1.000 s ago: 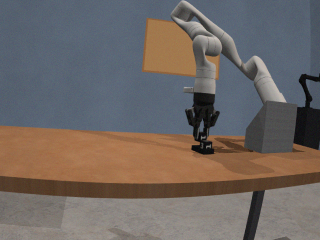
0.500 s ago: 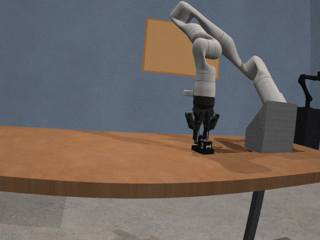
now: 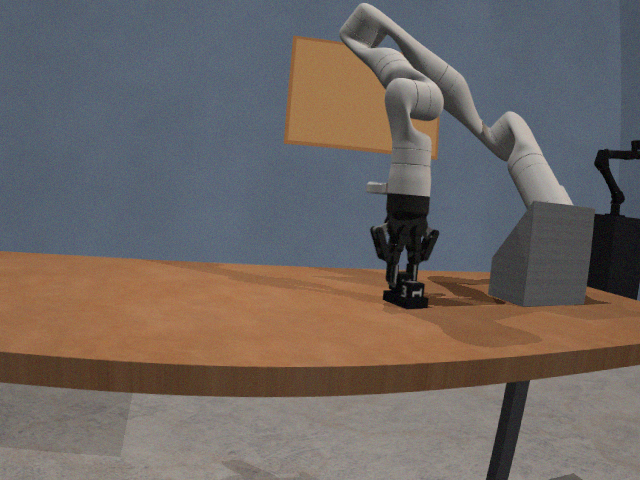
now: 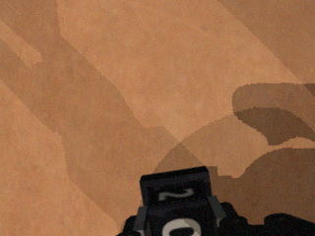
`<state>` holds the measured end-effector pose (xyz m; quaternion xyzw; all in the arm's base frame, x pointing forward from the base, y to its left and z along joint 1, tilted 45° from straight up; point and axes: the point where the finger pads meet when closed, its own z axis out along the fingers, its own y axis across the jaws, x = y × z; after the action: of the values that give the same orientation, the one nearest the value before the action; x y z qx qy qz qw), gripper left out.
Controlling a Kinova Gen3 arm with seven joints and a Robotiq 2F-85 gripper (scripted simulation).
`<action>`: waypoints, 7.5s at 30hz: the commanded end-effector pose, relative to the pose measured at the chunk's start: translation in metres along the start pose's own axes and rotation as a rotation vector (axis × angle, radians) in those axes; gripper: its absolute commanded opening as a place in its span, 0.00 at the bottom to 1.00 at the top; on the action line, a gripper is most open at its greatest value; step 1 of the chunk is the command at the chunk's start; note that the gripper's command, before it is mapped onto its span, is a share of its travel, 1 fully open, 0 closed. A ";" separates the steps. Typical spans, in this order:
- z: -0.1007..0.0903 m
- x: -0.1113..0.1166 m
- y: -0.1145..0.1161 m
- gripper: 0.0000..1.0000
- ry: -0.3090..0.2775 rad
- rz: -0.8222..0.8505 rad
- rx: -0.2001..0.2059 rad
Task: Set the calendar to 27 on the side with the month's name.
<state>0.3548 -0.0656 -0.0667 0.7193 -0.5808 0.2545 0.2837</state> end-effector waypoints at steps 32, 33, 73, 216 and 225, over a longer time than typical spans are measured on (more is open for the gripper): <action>0.003 0.000 0.000 0.28 0.000 0.000 0.001; 0.003 0.000 0.000 0.28 0.000 0.000 0.001; 0.009 0.000 0.000 0.28 0.000 0.000 0.001; -0.081 0.000 0.000 1.00 0.000 0.000 0.001; -0.092 0.000 0.000 1.00 0.000 0.000 0.001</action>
<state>0.3496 -0.0058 -0.0054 0.7186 -0.5807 0.2530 0.2870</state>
